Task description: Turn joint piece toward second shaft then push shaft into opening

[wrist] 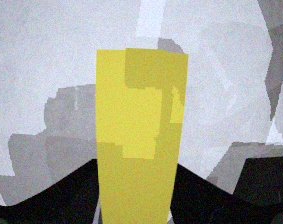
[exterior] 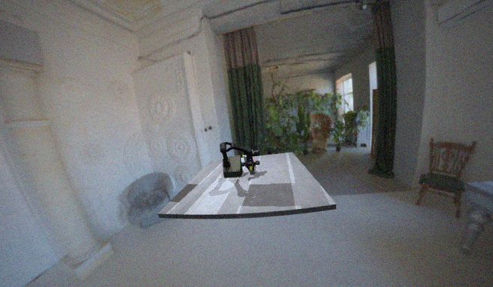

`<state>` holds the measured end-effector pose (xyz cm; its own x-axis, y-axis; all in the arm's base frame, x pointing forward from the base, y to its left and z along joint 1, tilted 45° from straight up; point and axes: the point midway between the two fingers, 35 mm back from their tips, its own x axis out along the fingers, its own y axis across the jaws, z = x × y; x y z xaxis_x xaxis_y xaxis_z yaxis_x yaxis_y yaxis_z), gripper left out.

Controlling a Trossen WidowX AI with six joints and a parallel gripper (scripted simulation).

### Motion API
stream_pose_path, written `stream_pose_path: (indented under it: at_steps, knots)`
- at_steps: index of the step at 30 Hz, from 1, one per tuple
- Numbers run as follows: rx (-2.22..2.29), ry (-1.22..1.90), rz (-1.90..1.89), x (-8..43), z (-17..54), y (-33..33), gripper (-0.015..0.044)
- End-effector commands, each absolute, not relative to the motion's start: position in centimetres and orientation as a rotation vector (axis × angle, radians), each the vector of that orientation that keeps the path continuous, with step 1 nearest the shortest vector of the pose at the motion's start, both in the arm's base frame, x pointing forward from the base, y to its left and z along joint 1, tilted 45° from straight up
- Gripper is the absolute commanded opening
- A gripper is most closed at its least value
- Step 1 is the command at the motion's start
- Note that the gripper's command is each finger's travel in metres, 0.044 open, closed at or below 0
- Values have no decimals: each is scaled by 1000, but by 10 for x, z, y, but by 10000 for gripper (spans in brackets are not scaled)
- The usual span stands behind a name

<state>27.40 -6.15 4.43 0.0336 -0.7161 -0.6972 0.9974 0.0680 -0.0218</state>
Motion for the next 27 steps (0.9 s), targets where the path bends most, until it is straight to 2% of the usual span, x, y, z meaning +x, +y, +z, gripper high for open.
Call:
stream_pose_path:
  at_steps: [1,8,18,27]
  knots:
    - [562,635,-1429,274,44,-61,251]
    - [562,635,-1429,274,44,-61,434]
    - [563,636,-1428,274,46,-60,440]
    - [560,644,-1427,271,82,-22,440]
